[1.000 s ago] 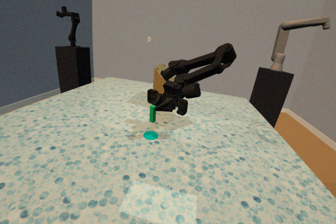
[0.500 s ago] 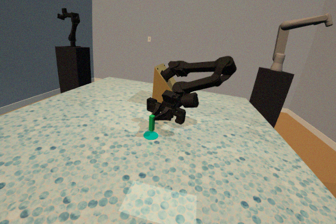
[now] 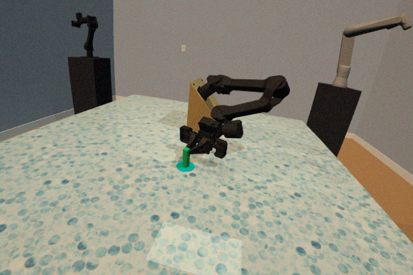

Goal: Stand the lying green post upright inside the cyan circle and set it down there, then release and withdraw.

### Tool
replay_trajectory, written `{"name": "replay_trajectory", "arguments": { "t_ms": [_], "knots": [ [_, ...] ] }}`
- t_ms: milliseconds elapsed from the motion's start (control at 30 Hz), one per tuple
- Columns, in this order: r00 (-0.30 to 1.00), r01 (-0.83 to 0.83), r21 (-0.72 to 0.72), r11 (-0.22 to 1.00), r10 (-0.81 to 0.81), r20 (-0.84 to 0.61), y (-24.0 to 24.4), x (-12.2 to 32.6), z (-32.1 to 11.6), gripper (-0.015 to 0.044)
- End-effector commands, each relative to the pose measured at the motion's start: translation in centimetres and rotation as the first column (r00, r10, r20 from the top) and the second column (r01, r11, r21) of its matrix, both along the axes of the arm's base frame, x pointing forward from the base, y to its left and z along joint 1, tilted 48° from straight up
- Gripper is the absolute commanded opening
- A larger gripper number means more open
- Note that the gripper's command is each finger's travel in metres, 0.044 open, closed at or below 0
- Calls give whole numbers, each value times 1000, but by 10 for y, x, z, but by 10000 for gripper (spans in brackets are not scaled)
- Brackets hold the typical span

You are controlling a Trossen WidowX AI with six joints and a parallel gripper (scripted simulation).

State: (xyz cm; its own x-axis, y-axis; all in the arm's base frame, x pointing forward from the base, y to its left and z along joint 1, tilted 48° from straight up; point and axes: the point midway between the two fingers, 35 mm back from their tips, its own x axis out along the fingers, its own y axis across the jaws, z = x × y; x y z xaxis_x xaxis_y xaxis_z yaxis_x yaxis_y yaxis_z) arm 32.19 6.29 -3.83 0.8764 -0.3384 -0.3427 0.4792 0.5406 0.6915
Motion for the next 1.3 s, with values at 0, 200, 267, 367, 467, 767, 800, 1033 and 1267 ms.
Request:
{"name": "replay_trajectory", "arguments": {
  "t_ms": [0,200,267,367,467,767,800,1033,1267],
  "knots": [
    [1000,6,-1,1000,-6,-1,-1,0,-1,23],
    [1000,6,-1,1000,-6,-1,-1,0,-1,180],
    [1000,6,-1,1000,-6,-1,-1,0,-1,233],
    [1000,6,-1,1000,-6,-1,-1,0,-1,311],
    [1000,6,-1,1000,-6,-1,-1,0,-1,390],
    [1000,9,7,1000,-9,-6,-27,-1,25,400],
    [1000,9,8,1000,-9,-6,-31,-2,28,400],
    [1000,12,4,1000,-12,2,-60,-11,53,400],
    [999,-6,-18,1000,5,-34,-66,-9,52,400]
  ]
}}
